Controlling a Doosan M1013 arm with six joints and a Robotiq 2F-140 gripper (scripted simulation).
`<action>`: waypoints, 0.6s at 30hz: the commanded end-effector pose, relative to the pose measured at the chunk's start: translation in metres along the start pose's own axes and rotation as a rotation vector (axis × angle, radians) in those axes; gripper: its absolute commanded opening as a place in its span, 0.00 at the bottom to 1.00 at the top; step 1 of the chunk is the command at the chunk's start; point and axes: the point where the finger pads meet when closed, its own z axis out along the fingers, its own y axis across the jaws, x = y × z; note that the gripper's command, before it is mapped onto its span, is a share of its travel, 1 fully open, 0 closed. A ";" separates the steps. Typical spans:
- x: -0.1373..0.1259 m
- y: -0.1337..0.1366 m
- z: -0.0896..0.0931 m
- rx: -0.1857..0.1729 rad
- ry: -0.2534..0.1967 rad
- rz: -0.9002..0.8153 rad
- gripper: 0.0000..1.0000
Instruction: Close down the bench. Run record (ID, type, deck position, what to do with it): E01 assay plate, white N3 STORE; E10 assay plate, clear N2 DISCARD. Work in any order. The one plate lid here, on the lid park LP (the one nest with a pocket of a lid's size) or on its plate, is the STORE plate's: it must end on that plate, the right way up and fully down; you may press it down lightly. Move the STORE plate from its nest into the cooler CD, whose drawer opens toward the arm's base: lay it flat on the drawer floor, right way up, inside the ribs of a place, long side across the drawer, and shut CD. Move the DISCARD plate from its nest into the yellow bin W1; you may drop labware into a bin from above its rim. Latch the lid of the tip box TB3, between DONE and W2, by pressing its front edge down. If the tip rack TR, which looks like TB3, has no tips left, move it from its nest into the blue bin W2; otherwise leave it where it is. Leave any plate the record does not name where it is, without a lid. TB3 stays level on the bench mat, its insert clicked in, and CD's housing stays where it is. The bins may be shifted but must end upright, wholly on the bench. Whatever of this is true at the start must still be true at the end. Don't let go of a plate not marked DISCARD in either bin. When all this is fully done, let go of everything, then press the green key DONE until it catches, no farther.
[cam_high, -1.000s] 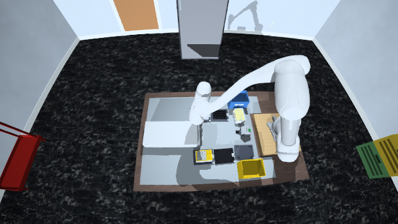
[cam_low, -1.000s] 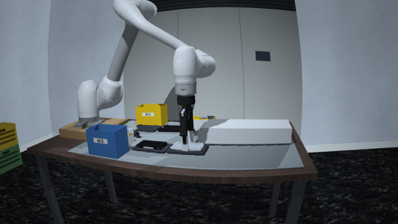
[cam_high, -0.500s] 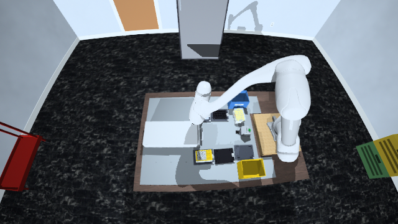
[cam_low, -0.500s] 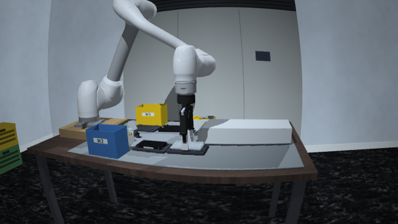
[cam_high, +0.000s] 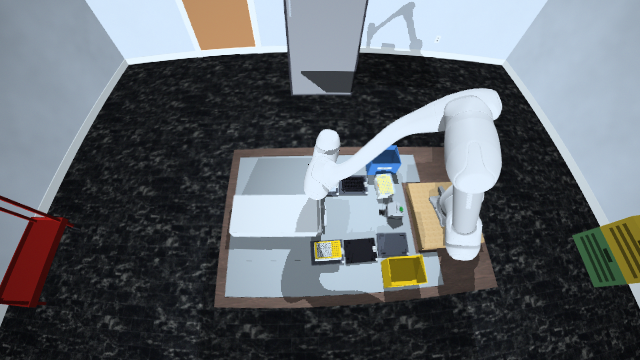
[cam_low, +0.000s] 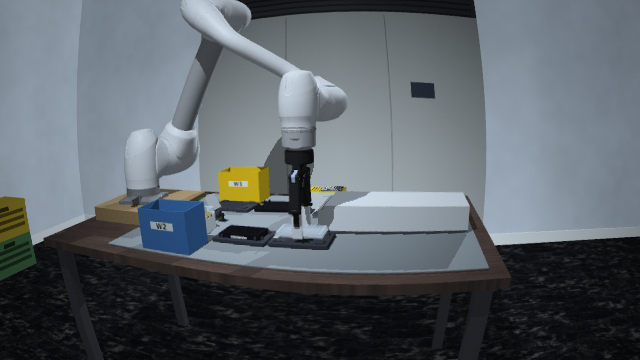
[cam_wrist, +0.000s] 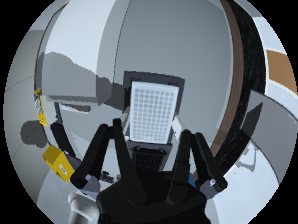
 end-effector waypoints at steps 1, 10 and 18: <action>0.000 0.000 -0.004 0.000 0.000 0.000 0.00; 0.000 0.000 -0.013 0.000 0.000 0.000 0.00; 0.000 0.000 -0.024 0.000 0.000 0.000 0.00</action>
